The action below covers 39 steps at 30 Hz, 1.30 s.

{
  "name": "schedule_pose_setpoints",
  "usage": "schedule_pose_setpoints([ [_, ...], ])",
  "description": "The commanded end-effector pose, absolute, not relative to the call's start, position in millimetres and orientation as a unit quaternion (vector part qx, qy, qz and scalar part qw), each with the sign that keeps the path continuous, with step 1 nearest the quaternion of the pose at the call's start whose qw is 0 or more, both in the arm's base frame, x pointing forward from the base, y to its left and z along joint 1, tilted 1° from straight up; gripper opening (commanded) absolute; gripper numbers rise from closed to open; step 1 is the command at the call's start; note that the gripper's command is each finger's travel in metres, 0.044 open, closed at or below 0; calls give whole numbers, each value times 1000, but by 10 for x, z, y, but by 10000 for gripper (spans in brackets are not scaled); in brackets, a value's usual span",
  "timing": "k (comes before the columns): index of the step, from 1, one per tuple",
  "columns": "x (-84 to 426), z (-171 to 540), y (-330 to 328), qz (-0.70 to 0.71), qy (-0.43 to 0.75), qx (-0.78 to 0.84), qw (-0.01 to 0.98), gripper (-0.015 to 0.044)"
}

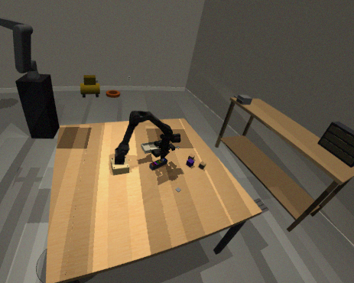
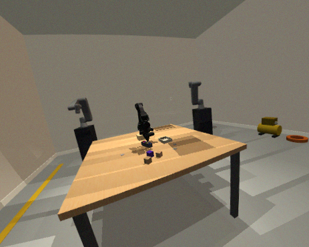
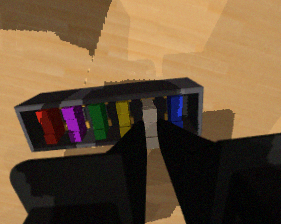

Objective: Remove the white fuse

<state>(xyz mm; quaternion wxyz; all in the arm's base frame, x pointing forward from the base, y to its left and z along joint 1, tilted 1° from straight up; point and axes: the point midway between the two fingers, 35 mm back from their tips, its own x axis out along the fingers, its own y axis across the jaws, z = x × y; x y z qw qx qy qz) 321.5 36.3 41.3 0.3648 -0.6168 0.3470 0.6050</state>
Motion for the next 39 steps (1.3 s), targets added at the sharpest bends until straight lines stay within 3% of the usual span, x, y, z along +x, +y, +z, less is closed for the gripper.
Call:
schedule_pose_setpoints([
  [1,3240,472,361,602,344,-622,365,0],
  [39,3228,695,357,602,344,-622,365,0],
])
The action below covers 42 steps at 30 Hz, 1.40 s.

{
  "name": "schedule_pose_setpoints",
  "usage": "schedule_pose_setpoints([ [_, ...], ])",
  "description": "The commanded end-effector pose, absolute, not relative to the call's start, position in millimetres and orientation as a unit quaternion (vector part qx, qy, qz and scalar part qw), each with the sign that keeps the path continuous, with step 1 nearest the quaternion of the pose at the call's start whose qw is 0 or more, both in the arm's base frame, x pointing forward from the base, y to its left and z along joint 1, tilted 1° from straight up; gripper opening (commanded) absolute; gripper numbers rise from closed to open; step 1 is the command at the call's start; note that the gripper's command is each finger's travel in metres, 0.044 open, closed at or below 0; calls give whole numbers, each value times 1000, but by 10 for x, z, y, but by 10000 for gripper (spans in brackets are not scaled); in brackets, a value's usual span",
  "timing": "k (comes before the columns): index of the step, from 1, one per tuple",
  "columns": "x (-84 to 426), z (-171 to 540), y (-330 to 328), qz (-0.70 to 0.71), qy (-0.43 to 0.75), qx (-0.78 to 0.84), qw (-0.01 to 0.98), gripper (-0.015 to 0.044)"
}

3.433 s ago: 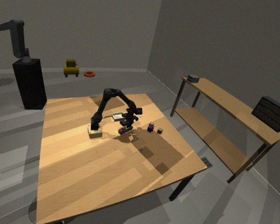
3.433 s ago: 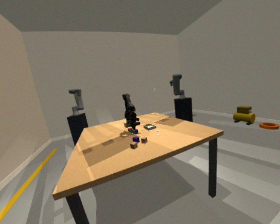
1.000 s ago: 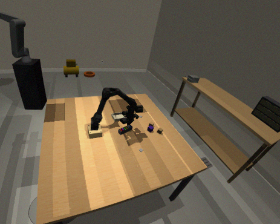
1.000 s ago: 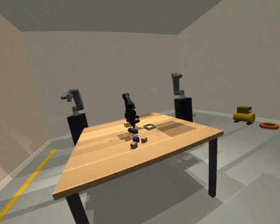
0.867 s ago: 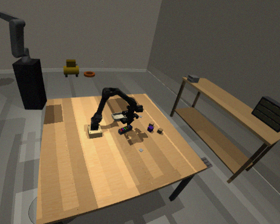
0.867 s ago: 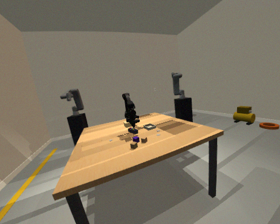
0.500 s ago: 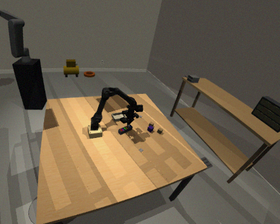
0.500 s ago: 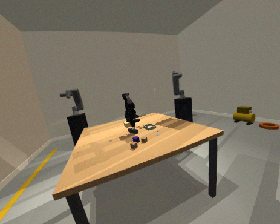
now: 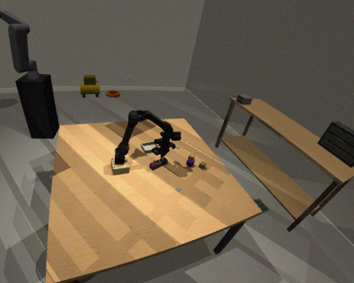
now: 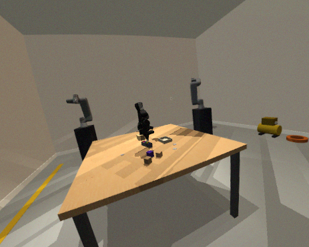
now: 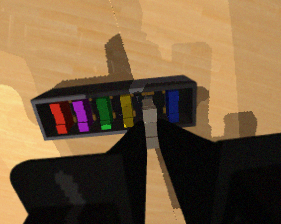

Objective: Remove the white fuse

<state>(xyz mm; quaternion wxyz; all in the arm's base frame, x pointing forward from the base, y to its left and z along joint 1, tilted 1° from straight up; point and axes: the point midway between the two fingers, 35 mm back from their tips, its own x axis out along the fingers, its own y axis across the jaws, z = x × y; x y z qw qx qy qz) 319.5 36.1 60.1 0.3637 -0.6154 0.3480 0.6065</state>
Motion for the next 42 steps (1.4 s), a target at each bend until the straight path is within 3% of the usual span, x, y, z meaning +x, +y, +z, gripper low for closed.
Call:
schedule_pose_setpoints([
  [1,3227,712,357,602,344,-622,365,0],
  [19,3221,802,392,602,344,-622,365,0],
  [42,2937,815,1641,605,341,-619,368,0],
])
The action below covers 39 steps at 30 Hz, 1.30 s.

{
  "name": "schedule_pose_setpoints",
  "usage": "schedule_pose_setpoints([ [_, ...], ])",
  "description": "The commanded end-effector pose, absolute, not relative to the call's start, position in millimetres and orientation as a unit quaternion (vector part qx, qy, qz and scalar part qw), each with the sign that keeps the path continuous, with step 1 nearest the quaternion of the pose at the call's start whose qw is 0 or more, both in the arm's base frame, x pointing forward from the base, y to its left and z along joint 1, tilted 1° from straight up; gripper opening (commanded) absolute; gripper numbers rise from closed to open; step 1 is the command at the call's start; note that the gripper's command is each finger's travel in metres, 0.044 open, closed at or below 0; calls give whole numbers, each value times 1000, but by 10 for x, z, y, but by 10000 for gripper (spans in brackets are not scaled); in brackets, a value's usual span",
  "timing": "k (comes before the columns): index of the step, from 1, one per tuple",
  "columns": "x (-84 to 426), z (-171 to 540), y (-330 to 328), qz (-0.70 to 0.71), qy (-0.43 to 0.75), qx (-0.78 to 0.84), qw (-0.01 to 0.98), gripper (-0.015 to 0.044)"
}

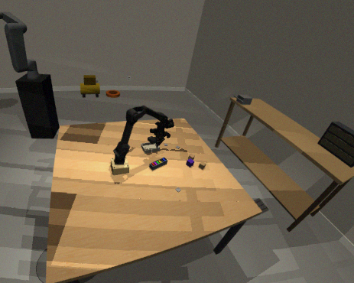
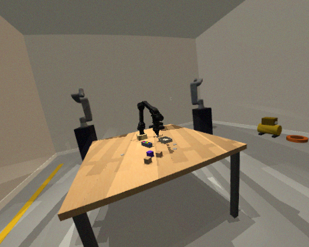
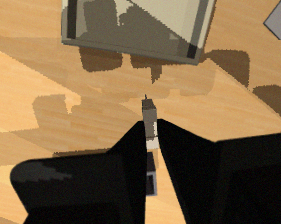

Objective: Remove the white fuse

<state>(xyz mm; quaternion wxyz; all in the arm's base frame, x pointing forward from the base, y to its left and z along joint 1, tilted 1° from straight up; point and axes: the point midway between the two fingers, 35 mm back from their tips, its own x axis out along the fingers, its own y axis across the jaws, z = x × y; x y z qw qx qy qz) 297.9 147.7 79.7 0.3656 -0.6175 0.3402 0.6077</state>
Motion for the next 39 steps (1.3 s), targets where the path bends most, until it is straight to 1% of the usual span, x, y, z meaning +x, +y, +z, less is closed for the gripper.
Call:
schedule_pose_setpoints([
  [1,2913,816,1693,605,341,-619,368,0],
  [14,2545,821,2305,607,339,-617,369,0],
  [39,2552,475,2324,607,339,-617,369,0],
])
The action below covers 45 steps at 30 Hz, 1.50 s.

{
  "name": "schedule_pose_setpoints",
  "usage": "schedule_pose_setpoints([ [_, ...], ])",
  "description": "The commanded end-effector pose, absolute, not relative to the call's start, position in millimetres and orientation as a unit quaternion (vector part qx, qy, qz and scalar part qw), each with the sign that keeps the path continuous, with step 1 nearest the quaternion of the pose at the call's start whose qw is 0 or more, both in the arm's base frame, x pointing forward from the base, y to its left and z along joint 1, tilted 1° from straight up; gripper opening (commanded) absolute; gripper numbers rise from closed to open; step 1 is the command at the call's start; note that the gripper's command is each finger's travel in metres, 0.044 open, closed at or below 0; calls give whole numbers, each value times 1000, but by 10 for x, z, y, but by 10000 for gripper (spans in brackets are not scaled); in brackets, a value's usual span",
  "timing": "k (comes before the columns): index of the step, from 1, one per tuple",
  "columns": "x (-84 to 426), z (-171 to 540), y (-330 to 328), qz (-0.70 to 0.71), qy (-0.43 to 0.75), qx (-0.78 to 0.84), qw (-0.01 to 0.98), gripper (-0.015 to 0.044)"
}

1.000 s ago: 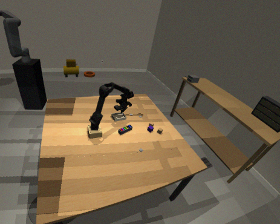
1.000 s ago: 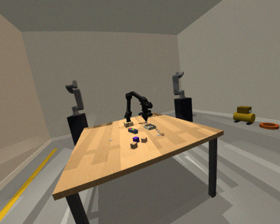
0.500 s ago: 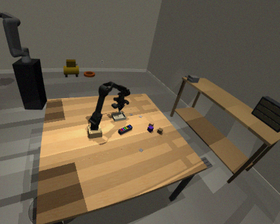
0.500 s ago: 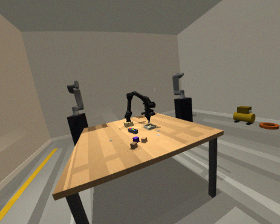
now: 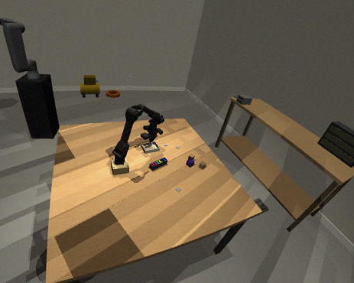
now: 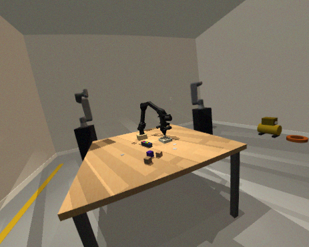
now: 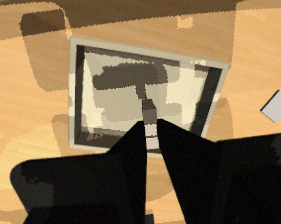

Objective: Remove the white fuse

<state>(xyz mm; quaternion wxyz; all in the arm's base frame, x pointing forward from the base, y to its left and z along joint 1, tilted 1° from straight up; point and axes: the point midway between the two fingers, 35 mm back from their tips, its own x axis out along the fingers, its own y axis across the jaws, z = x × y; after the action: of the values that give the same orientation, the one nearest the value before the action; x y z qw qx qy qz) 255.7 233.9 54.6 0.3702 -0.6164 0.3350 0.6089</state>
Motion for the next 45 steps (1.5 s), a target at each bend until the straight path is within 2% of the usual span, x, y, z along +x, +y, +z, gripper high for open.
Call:
schedule_pose_setpoints([
  [1,2551,458,2324,607,339,-617,369,0],
  [7,2551,420,2323,607,339,-617,369,0],
  [20,2553,480,2335,609,336,-616,369,330],
  [24,2539,821,2313,607,339,-617,369,330],
  [45,2524,790,2309,610,339,-615,366,330],
])
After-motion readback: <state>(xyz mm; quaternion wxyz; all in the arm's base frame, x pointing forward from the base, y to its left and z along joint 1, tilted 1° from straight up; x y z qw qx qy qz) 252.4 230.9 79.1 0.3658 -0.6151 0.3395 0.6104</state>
